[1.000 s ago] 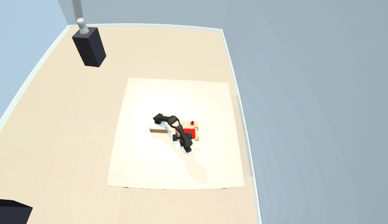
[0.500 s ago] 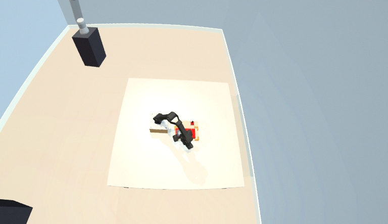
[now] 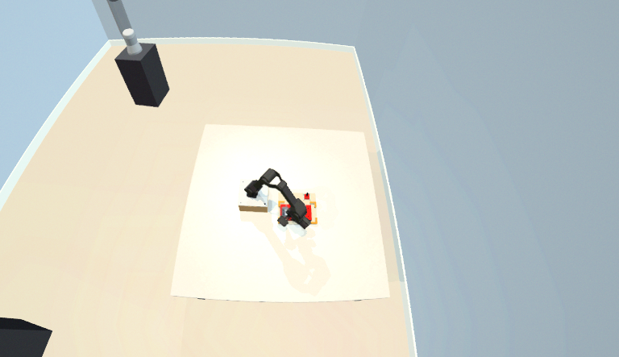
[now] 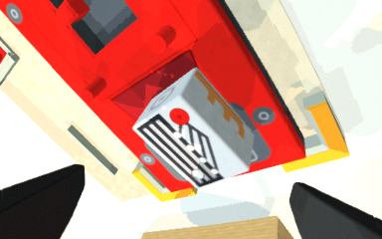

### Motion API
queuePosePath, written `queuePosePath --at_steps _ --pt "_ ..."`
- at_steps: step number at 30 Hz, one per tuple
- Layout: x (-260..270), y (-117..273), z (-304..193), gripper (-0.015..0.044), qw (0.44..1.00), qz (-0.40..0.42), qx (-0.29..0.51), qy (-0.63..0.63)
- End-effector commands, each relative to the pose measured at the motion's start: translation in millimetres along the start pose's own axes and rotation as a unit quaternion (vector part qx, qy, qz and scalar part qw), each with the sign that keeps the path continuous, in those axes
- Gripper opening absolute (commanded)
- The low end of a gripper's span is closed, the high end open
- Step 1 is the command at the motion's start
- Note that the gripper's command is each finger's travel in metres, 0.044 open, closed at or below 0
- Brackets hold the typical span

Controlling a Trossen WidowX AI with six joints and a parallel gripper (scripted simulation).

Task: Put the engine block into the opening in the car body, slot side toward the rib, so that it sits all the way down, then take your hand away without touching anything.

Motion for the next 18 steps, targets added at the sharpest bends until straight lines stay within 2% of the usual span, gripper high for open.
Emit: queuePosePath --at_steps 1,18 --pt "2.5 -0.7 -2.8 0.0440 0.998 -0.026 -0.016 0.053" --pt "14.4 4.4 -12.0 0.0440 0.941 -0.153 -0.086 0.290"
Point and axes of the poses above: the point midway between the two fingers, 35 mm back from their tips, its own y axis back along the fingers, its own x axis across the jaws, z = x × y, the point moved 2 cm from there along y, back along the fingers, and after that the axes turned 8 degrees about y, right-handed, at the moved point
